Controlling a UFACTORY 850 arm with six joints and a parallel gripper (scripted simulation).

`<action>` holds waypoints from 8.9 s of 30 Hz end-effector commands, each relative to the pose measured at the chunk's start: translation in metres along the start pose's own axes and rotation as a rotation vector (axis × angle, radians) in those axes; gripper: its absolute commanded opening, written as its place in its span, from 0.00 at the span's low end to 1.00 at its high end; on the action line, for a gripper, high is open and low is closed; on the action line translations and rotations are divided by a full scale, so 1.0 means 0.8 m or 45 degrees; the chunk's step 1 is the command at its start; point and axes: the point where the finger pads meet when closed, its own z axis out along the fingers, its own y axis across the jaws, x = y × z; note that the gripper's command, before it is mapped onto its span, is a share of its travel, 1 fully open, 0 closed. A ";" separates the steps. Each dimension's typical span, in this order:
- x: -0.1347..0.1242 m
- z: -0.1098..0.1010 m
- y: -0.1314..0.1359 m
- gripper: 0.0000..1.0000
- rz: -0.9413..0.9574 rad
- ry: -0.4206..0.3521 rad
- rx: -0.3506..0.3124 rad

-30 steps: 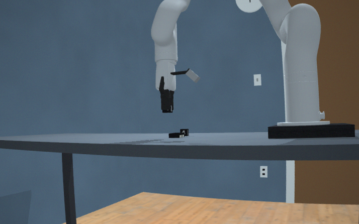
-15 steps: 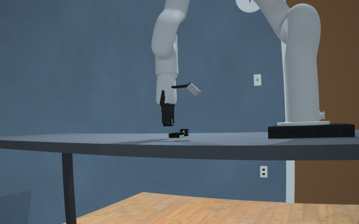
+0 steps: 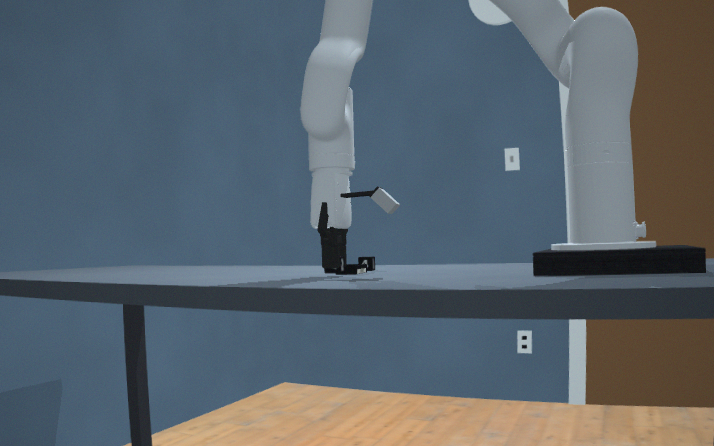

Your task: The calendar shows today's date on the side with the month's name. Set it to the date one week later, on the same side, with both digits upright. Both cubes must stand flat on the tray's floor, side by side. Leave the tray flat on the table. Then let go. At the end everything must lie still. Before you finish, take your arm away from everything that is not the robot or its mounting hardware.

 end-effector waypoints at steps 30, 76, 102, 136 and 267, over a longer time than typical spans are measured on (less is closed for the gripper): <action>-0.002 0.002 0.000 0.27 0.000 -0.002 -0.001; -0.004 0.003 0.001 0.27 0.000 -0.002 -0.001; -0.004 0.007 0.001 0.27 0.000 -0.002 -0.001; -0.004 0.007 0.001 0.27 0.000 -0.002 -0.001; -0.006 -0.104 -0.011 1.00 0.176 -0.002 -0.001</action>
